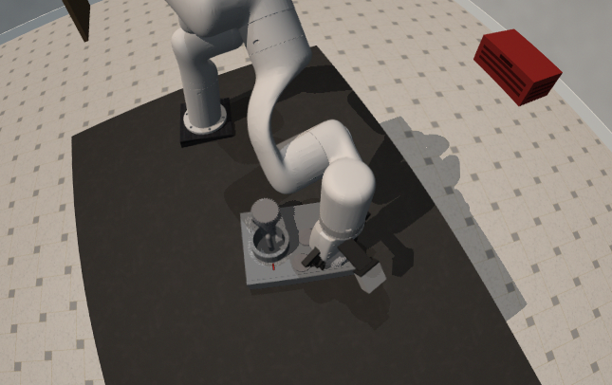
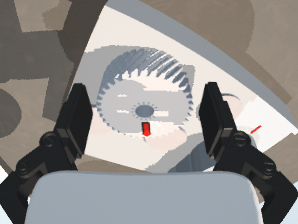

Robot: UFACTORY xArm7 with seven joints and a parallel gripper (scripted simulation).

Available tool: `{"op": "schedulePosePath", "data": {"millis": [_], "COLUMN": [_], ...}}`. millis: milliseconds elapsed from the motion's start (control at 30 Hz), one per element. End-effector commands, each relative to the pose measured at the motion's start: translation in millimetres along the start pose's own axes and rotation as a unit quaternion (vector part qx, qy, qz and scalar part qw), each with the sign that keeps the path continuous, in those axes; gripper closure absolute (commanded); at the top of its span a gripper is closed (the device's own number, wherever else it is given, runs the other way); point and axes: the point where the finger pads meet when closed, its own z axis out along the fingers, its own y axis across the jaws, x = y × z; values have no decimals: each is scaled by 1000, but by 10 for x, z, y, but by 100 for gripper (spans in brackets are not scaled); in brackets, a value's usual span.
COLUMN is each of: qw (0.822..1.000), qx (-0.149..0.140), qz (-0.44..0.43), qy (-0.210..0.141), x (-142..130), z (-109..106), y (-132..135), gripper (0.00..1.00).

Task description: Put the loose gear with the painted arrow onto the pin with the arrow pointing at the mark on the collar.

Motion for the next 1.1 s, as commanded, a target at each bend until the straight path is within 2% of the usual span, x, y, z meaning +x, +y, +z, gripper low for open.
{"op": "schedulePosePath", "data": {"millis": [0,967,1000,1067], "qw": [1000,1000,1000,1000], "qx": [0,0,0,0], "qz": [0,0,0,0], "qy": [2,2,2,2], "x": [17,17,17,17], "z": [26,74,74,74], "y": [2,2,2,2], "gripper": [7,7,100,100]}}
